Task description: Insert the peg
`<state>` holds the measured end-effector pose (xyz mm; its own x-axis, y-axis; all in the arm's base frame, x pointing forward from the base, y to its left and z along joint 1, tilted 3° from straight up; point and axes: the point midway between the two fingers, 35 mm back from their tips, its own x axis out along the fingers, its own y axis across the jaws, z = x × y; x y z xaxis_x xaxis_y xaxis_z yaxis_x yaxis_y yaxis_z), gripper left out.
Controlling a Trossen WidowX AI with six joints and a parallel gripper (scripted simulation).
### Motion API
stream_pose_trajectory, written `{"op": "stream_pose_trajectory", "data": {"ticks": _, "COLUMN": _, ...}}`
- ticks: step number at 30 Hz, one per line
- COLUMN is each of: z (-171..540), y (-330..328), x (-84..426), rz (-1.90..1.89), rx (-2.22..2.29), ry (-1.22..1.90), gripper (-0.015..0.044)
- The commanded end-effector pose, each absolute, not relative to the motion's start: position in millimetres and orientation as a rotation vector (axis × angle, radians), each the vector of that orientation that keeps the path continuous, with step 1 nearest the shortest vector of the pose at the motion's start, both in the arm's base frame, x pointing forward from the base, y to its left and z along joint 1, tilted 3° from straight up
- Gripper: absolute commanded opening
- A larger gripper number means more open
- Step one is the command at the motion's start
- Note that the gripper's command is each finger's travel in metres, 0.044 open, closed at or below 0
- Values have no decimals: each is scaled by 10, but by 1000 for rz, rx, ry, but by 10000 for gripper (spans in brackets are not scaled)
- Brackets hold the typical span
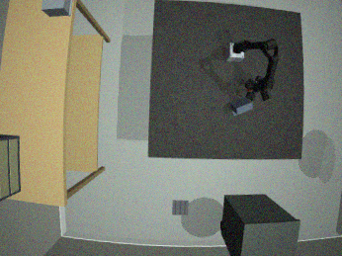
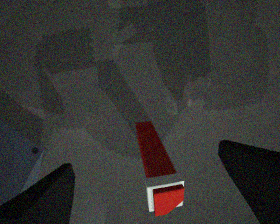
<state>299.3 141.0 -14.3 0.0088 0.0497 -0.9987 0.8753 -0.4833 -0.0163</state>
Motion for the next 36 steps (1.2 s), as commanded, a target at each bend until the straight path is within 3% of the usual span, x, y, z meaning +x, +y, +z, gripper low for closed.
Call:
{"op": "stream_pose_trajectory", "data": {"ticks": 1, "z": -211, "y": 1413, "x": 2968, "rz": -1561, "rx": 1609, "ry": 973, "gripper": 440}}
{"op": "stream_pose_trajectory", "data": {"ticks": 3, "z": -214, "y": 1413, "x": 2967, "rz": -1561, "rx": 1609, "ry": 973, "gripper": 440}}
{"op": "stream_pose_trajectory", "data": {"ticks": 18, "z": -180, "y": 1409, "x": 2986, "rz": -1553, "rx": 1608, "ry": 968, "gripper": 46}}
{"op": "stream_pose_trajectory", "data": {"ticks": 25, "z": -180, "y": 1409, "x": 2986, "rz": -1553, "rx": 1608, "ry": 968, "gripper": 0}}
{"op": "stream_pose_trajectory", "data": {"ticks": 36, "z": 55, "y": 1406, "x": 3009, "rz": -1555, "rx": 1609, "ry": 969, "gripper": 0}}
